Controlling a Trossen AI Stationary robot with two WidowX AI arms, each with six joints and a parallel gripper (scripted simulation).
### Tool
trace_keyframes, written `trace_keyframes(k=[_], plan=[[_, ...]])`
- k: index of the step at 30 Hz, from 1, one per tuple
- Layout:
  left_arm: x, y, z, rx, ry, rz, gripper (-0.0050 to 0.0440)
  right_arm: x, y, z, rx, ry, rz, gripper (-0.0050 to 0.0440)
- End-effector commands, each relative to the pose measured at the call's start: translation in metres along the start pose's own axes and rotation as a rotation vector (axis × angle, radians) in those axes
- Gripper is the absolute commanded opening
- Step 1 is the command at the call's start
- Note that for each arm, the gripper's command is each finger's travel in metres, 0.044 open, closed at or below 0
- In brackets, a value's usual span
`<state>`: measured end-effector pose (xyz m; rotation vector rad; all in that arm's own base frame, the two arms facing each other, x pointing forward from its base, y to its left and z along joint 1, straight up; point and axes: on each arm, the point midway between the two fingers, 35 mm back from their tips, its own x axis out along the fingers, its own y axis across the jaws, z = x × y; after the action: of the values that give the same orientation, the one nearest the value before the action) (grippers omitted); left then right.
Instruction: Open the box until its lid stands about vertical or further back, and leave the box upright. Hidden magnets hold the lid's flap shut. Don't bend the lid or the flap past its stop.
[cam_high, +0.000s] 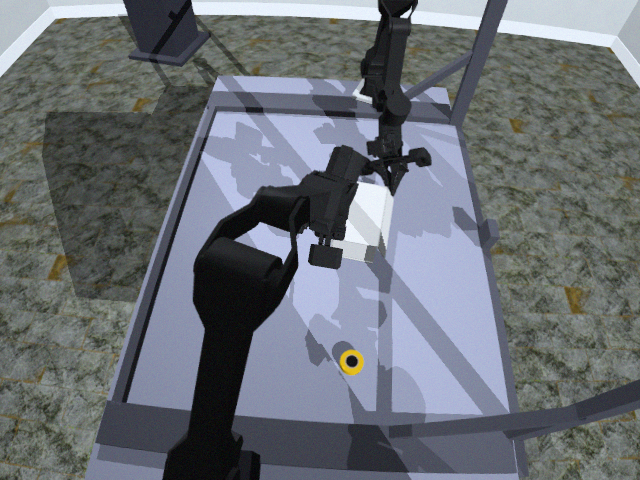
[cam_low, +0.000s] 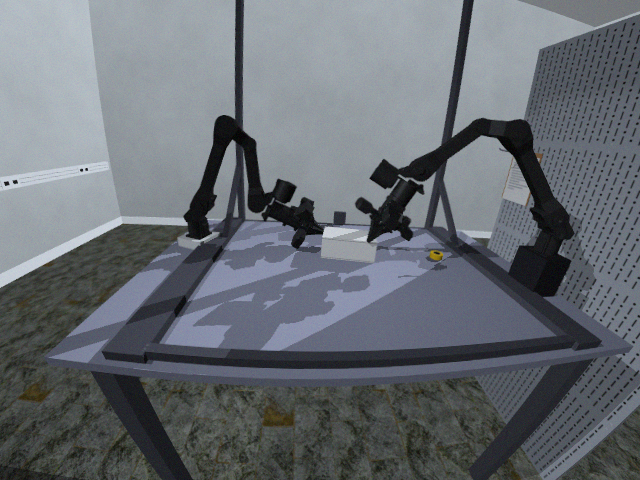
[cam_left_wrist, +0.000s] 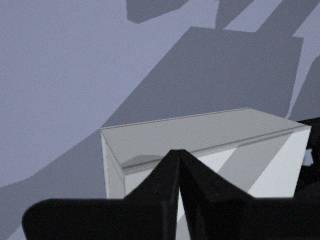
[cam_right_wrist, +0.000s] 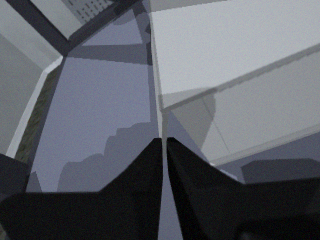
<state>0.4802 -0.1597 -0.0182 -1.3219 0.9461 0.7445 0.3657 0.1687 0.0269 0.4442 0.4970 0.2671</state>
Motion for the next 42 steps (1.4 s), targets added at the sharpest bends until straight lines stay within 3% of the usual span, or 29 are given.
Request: trace_keyframes(k=[1, 42], plan=[[0.001, 0.000, -0.001, 0.002, 0.003, 0.003, -0.0050, -0.004, 0.010, 0.010, 0.000, -0.025, 0.024, 0.0010], [0.001, 0.000, -0.001, 0.002, 0.003, 0.003, -0.0050, -0.016, 0.019, 0.031, -0.002, -0.028, 0.027, 0.0010]])
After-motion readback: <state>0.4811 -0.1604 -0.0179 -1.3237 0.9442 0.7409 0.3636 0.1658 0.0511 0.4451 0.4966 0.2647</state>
